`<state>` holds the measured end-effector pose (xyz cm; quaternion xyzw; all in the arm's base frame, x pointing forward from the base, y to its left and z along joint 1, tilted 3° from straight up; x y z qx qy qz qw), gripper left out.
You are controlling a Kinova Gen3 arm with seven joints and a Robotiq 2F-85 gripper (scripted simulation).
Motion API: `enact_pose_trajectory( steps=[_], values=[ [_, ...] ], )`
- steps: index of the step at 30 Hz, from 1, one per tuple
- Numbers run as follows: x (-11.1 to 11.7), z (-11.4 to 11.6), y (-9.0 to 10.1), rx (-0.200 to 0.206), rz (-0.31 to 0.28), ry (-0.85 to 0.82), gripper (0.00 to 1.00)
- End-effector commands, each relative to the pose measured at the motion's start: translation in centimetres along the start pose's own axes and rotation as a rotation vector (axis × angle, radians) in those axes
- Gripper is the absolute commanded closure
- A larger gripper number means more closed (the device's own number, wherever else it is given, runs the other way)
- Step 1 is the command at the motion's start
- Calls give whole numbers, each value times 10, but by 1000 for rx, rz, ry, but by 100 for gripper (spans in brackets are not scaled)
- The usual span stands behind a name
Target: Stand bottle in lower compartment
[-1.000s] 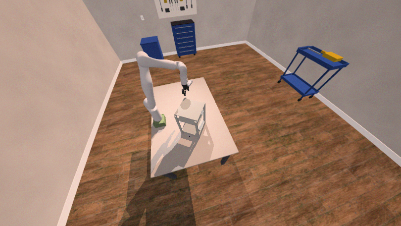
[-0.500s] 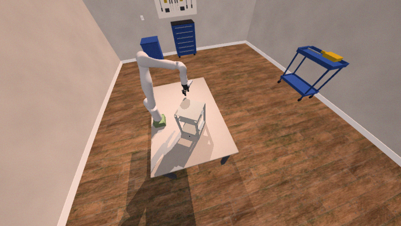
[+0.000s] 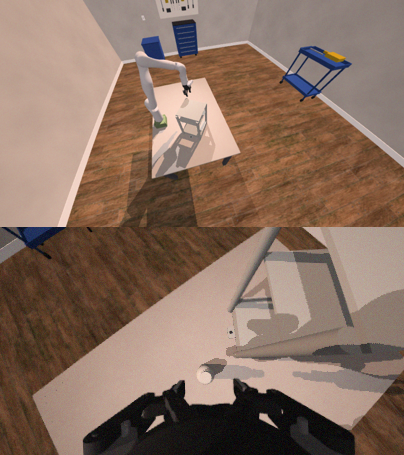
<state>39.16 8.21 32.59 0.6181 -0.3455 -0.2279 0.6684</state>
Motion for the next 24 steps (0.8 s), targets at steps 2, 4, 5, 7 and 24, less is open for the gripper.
enact_pose_trajectory(
  steps=[2,4,5,7,24],
  values=[
    [-10,-1,1,7,38,11,22],
    [-12,-1,0,5,64,7,22],
    [-14,-1,0,5,78,5,22],
    [-16,-1,-1,6,108,1,22],
    [-39,-1,-12,16,367,-34,22]
  ],
)
Point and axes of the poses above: the point where the finger pads meet when closed, its own y axis back along the fingers, its own z axis across the jaws, x = y × z, the point moved 9 cm from there along y, back along the fingers, and after that the axes turned 9 degrees about -y, right-handed, at the moved point
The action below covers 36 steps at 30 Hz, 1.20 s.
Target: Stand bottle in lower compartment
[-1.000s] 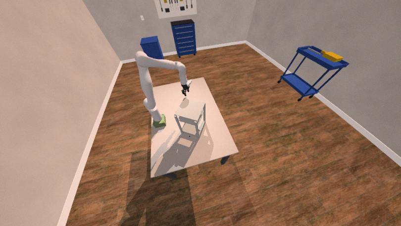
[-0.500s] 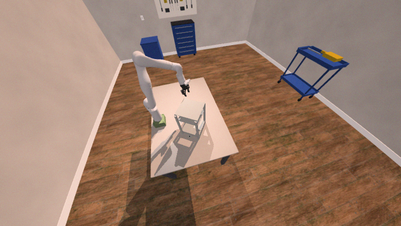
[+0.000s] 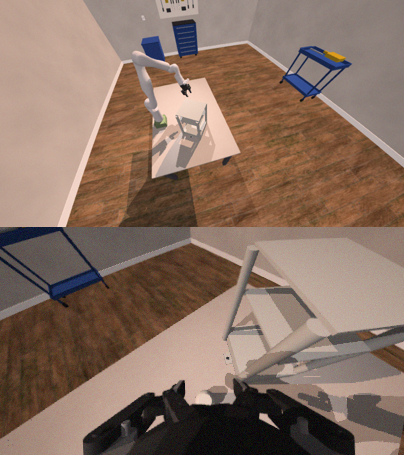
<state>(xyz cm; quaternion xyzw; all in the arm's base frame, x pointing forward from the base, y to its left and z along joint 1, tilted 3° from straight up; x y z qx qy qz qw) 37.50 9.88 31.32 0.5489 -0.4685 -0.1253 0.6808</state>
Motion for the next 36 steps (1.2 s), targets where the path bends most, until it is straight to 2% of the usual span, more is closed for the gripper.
enact_pose_trajectory(
  steps=[1,2,6,17,19,34,36],
  values=[
    [-14,-1,1,2,22,27,22],
    [-14,-1,1,2,22,27,22],
    [-21,-1,0,12,101,17,22],
    [-45,0,-11,16,348,-17,22],
    [-45,0,-11,16,348,-17,22],
    [-79,-1,-37,33,743,-72,22],
    [-79,-1,-37,33,743,-72,22]
  ],
)
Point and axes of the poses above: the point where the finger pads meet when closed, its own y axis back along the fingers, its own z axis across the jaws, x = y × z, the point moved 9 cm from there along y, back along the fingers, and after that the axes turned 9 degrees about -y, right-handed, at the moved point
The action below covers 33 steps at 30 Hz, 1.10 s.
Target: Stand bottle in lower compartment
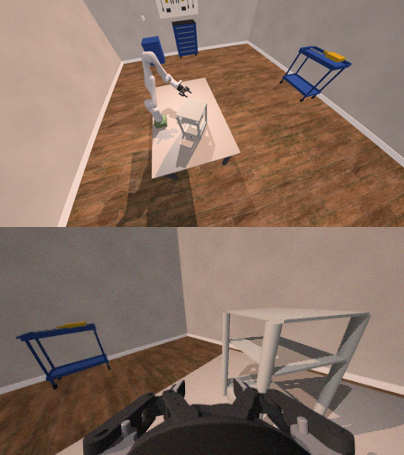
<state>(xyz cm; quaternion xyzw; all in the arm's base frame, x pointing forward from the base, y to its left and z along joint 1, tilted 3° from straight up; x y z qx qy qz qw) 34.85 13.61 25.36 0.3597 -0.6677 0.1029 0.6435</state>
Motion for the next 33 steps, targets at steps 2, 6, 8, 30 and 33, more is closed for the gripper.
enact_pose_trajectory(
  steps=[2,6,8,30,33],
  values=[
    [-18,2,-1,4,84,29,22],
    [-28,2,-4,7,179,16,22],
    [-33,2,-5,10,220,11,22],
    [-49,4,-9,31,390,-12,22],
    [-49,4,-9,31,390,-12,22]
  ],
)
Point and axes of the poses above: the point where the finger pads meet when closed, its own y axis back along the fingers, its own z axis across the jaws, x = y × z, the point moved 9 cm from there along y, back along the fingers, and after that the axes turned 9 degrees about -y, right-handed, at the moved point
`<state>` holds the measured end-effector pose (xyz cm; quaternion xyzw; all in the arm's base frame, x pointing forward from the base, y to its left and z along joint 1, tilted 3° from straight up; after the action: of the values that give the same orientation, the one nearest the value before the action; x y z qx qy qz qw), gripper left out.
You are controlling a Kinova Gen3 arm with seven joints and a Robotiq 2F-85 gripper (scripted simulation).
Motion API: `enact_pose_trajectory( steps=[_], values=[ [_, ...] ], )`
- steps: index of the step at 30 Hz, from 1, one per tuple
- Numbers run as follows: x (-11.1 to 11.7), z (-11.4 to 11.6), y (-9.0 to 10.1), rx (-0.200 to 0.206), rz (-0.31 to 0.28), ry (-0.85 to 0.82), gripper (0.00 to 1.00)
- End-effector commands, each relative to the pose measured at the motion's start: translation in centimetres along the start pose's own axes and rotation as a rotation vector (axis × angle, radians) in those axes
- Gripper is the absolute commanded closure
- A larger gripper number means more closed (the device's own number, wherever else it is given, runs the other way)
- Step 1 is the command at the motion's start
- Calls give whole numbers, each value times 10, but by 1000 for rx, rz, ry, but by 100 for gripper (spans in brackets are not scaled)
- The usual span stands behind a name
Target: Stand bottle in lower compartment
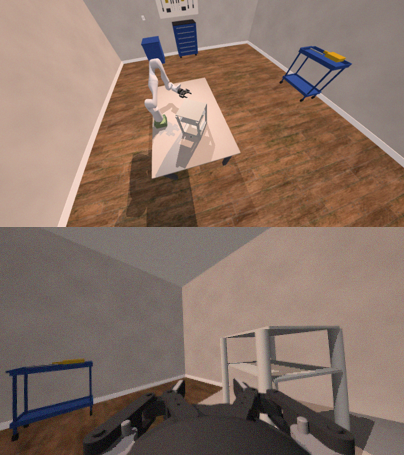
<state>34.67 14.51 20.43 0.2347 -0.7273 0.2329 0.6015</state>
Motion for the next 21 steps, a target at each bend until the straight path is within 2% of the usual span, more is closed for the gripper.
enact_pose_trajectory(
  steps=[1,21],
  values=[
    [0,0,0,0,2,1,22],
    [-5,0,0,-10,1,4,22]
  ],
)
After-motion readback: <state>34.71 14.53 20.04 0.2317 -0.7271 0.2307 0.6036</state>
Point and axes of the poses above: the point where the finger pads meet when closed, its own y axis back along the fingers, its own z axis across the jaws, x = y × z, the point moved 9 cm from there along y, back along the fingers, and after that the axes turned 9 degrees about -y, right-handed, at the moved point
